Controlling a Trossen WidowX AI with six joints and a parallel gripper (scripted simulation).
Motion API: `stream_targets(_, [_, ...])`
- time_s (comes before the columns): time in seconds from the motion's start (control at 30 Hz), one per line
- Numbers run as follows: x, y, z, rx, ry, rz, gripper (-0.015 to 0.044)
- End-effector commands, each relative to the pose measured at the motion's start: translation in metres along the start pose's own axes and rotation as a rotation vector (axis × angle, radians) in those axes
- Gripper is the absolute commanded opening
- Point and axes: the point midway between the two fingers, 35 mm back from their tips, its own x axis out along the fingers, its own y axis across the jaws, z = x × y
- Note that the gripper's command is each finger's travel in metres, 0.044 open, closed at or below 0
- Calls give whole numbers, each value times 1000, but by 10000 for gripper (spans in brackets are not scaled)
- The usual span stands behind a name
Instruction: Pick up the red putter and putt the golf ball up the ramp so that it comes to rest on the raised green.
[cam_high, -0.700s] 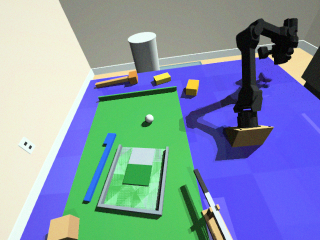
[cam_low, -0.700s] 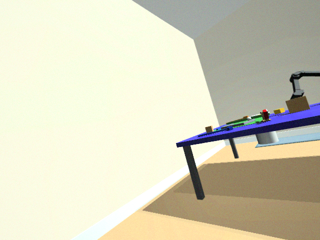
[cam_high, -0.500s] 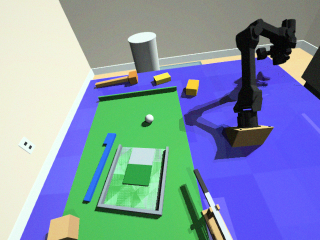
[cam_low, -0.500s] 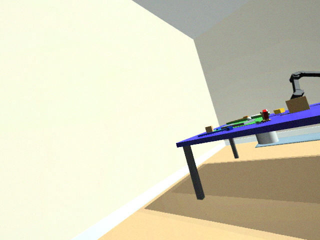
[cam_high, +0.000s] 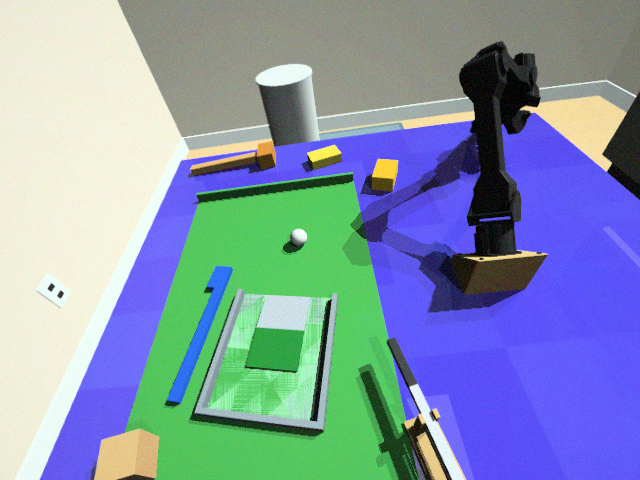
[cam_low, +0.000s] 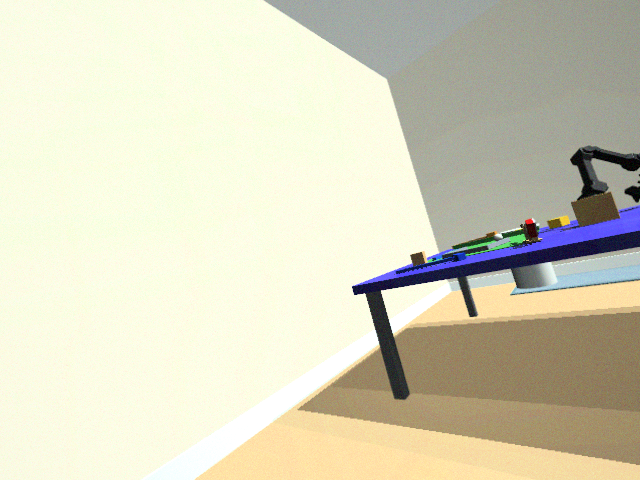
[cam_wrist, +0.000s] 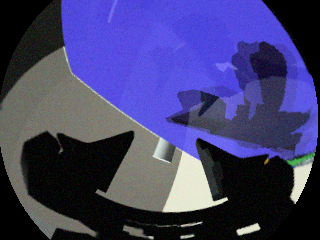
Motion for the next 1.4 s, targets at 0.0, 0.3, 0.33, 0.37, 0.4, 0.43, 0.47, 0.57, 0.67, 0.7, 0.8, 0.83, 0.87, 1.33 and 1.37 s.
stream_targets(0.0, [17,-23,-26,-196,41,-26,440])
stream_targets(0.3, [49,-73,-86,-570,155,-55,440])
stream_targets(0.33, [52,-78,-92,-610,170,-56,440])
stream_targets(0.37, [54,-85,-99,-650,184,-56,440])
stream_targets(0.4, [56,-91,-106,-690,199,-56,440])
stream_targets(0.43, [59,-97,-113,-729,215,-56,440])
stream_targets(0.47, [61,-104,-120,-766,233,-57,440])
stream_targets(0.57, [69,-128,-141,-869,295,-67,440])
stream_targets(0.67, [74,-153,-163,-969,361,-72,440])
stream_targets(0.7, [75,-162,-170,-1002,384,-72,440])
stream_targets(0.8, [76,-187,-191,-1098,454,-69,440])
stream_targets(0.83, [76,-196,-198,-1128,479,-68,440])
stream_targets(0.87, [76,-206,-206,-1157,506,-68,440])
stream_targets(1.33, [57,-361,-283,-1525,888,-120,440])
stream_targets(1.37, [55,-373,-286,-1556,912,-126,440])
